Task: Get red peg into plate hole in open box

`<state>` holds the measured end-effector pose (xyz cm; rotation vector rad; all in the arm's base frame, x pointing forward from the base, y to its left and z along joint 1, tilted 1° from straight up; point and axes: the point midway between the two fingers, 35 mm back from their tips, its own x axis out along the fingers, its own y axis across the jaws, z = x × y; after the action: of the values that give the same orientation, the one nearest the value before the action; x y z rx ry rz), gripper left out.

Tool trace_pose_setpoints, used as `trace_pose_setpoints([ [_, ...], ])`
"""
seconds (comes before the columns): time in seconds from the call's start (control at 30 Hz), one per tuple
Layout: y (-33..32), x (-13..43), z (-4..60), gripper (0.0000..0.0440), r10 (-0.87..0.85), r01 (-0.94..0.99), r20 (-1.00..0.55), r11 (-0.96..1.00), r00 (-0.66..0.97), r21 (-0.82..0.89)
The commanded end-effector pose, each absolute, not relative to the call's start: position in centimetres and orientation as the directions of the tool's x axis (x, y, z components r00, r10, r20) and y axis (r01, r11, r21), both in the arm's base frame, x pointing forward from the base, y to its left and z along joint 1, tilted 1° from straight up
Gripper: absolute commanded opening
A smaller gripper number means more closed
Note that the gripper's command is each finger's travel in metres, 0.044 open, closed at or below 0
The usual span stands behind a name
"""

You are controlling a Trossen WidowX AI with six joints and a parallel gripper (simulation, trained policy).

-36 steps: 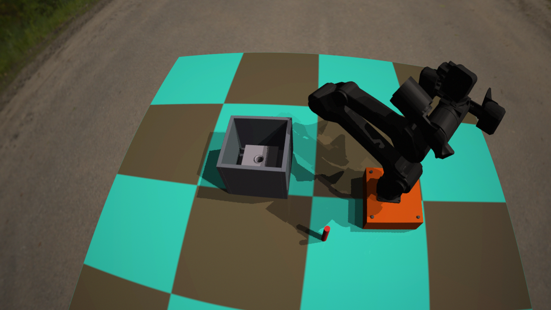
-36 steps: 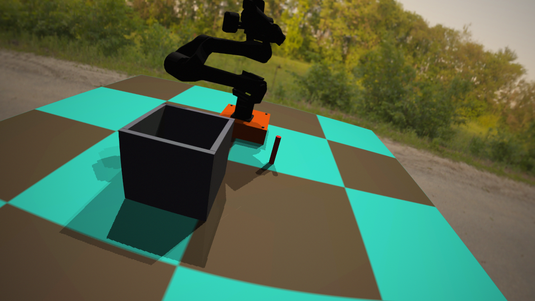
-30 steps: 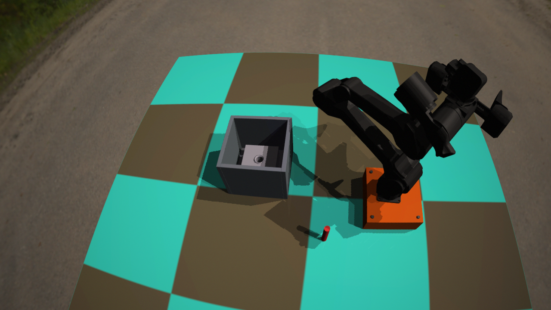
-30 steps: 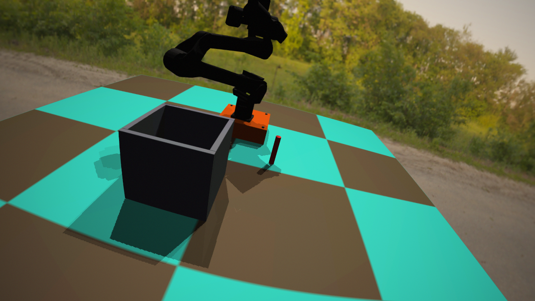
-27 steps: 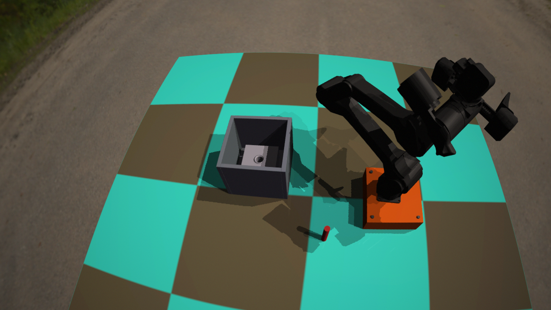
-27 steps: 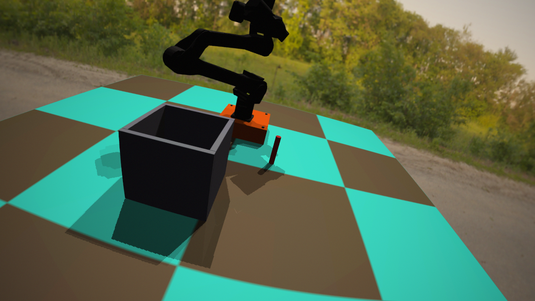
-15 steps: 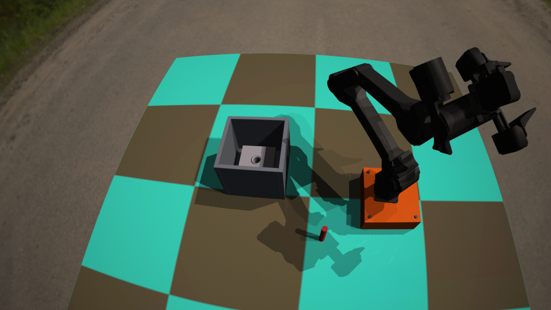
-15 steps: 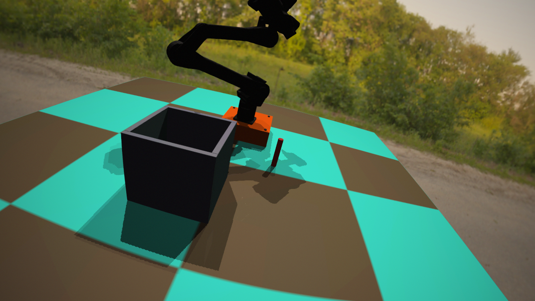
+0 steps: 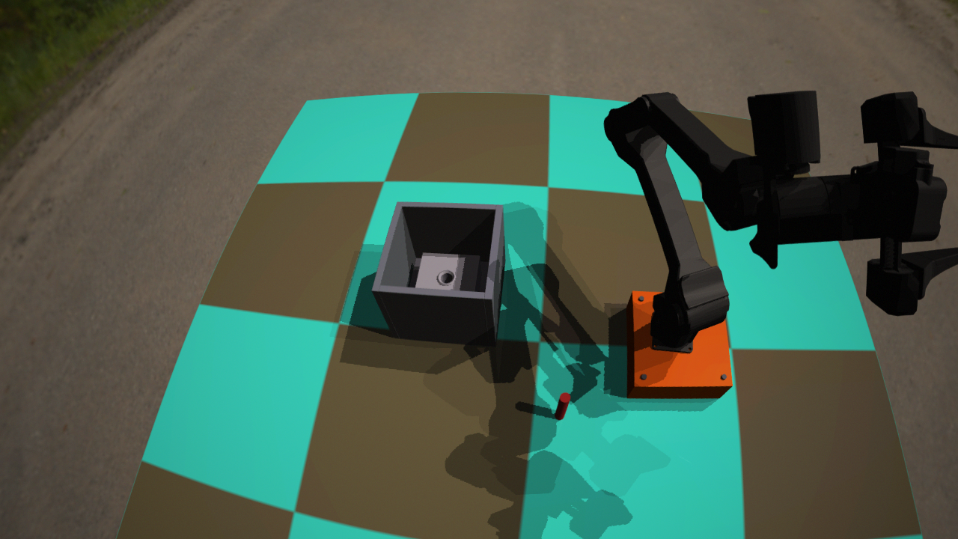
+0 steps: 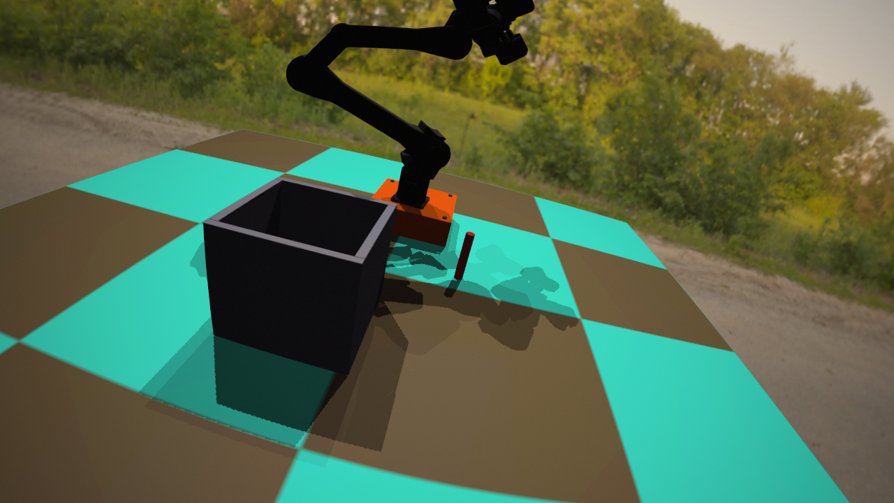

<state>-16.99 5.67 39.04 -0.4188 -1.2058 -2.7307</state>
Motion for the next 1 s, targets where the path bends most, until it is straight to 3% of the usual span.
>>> trace_pose_setpoints([
  [0.0,7.5,-16.8,39.4,0.044,0.088,0.181,0.297,-0.621,-0.951,0.763],
  [0.5,15.6,-14.1,39.4,0.044,0.495,0.055,0.206,-0.303,-0.844,0.951],
  [0.97,21.7,-9.0,37.3,0.044,0.781,0.088,0.033,0.028,-0.623,0.996],
])
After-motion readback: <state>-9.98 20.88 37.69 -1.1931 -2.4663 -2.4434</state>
